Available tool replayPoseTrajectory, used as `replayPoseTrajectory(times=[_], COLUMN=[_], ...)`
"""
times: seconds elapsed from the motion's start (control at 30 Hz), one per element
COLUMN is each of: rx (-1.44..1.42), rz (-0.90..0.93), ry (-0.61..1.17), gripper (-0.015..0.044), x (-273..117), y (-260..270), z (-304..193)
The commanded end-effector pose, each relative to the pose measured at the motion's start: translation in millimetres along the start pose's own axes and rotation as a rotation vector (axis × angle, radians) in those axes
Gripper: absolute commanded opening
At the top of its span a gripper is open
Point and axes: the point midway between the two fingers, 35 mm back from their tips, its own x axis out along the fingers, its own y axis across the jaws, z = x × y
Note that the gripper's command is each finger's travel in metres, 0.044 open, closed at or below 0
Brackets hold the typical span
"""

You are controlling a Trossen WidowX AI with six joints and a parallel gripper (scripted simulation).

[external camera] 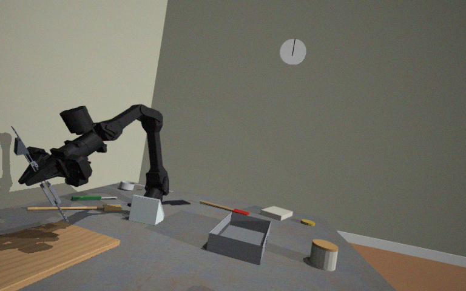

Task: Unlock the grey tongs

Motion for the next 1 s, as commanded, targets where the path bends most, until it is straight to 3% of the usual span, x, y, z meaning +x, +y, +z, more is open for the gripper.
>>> replayPoseTrajectory(times=[0.0,0.97], rx=[0.008,0.017], rz=[0.005,0.008], ry=[-0.047,-0.452], gripper=[-0.0150,-0.0150], x=[8,45], y=[1,2], z=[-1,32])
